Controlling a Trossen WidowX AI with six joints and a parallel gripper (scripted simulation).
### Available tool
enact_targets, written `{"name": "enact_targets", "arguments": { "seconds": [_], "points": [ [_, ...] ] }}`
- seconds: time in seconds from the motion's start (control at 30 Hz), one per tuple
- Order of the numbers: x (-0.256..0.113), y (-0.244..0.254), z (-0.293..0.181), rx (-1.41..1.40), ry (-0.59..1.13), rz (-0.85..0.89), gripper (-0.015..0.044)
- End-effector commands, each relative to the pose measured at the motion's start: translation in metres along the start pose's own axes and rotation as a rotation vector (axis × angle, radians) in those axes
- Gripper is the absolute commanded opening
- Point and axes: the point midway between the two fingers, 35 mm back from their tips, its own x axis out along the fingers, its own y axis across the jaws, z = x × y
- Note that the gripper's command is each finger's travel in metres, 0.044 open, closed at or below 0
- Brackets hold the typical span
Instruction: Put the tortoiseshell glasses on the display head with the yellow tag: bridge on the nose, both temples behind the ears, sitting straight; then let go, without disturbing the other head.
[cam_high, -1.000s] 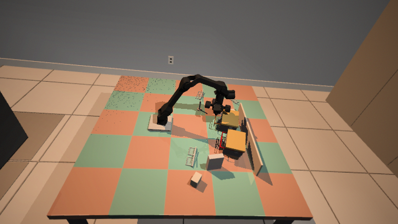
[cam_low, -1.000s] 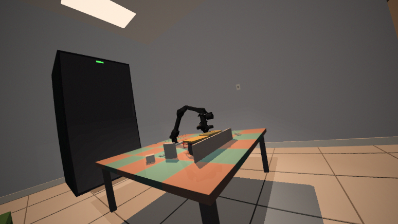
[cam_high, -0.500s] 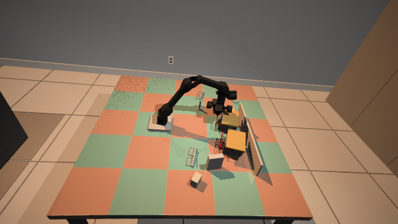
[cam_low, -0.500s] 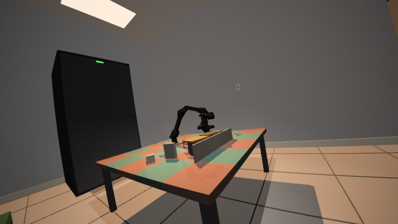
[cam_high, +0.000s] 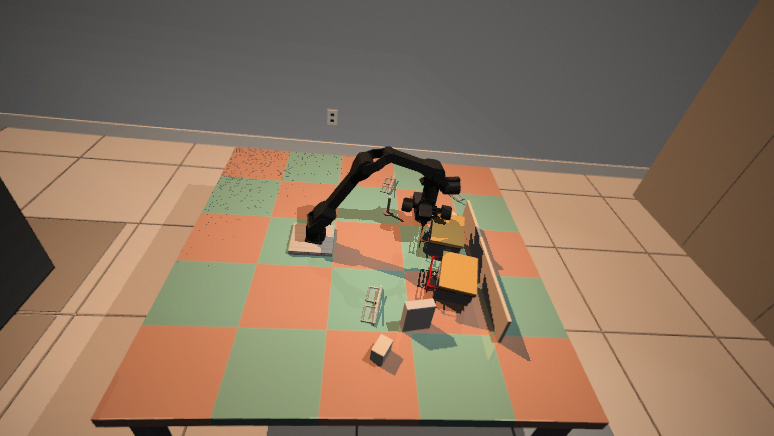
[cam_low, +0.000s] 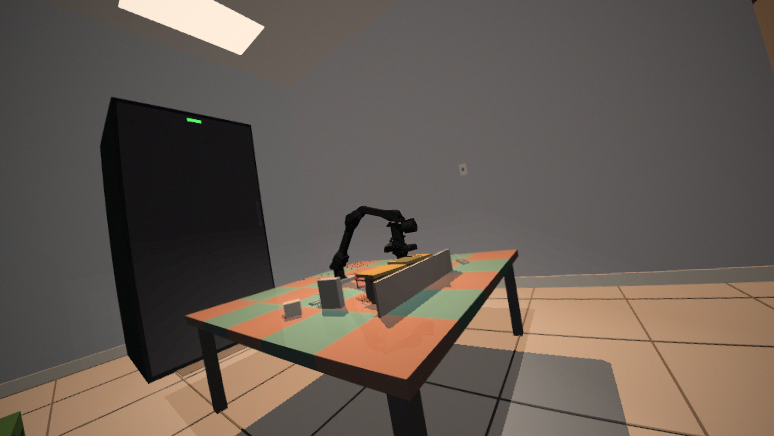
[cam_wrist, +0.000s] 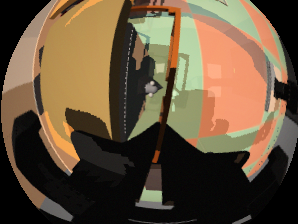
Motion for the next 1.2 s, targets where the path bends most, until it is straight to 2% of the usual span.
{"name": "enact_targets", "arguments": {
  "seconds": [0.0,0.13,0.27,0.53,0.73,0.9,1.17],
  "points": [
    [0.002,0.000,0.000,-0.004,0.001,0.000,0.0000],
    [0.004,0.000,0.000,-0.004,0.001,0.000,0.0000],
    [0.002,0.000,0.000,0.000,0.000,0.000,0.0105],
    [0.002,0.000,0.000,0.000,0.000,0.000,0.0107],
    [-0.027,-0.001,0.000,-0.003,-0.004,0.000,0.0107],
    [-0.029,-0.001,0.001,-0.004,-0.004,0.000,0.0107],
    [-0.036,-0.036,0.000,-0.004,-0.004,-0.002,0.0107]
  ]
}}
